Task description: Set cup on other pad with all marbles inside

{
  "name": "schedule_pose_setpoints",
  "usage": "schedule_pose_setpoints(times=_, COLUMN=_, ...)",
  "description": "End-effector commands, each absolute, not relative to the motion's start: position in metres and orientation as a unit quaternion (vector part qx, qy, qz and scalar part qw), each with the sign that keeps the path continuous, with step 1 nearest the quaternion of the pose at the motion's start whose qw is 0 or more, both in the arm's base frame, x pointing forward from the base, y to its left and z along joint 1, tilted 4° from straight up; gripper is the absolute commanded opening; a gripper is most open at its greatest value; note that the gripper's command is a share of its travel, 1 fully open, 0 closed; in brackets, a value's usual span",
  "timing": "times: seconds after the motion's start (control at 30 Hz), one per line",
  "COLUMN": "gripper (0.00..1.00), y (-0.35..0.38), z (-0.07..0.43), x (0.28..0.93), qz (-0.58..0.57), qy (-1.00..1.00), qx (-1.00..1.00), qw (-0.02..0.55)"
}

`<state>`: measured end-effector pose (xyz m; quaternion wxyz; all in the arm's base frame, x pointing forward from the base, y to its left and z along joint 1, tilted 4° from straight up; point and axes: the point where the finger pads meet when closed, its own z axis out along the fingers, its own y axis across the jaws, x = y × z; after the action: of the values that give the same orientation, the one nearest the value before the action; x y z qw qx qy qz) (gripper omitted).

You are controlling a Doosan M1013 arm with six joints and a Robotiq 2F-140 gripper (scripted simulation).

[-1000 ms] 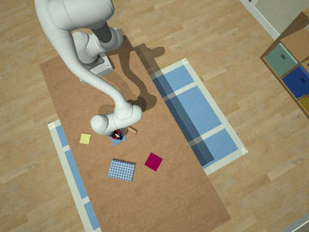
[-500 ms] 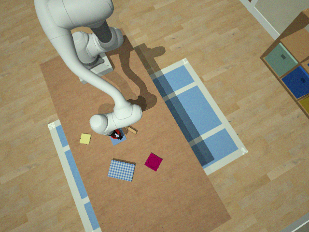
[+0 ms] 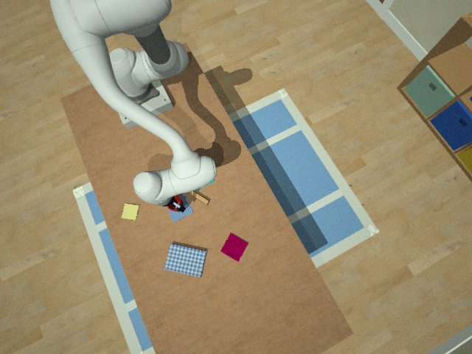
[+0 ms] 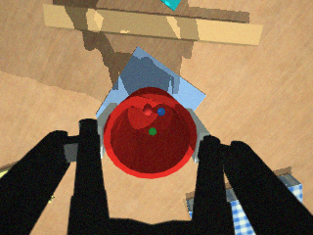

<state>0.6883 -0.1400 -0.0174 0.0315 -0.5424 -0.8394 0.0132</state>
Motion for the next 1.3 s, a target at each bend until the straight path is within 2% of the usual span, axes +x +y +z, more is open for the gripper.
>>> schedule_pose_setpoints(times=0.0, gripper=0.49, y=-0.141, z=-0.011, x=0.689, qz=0.014, qy=-0.840, qx=-0.541, qw=0.031)
schedule_pose_setpoints(times=0.7, gripper=0.49, y=-0.137, z=-0.010, x=0.687, qz=0.014, qy=-0.840, qx=-0.541, qw=0.031)
schedule_pose_setpoints(times=1.27, gripper=0.49, y=-0.096, z=-0.009, x=0.668, qz=0.014, qy=-0.840, qx=-0.541, qw=0.031)
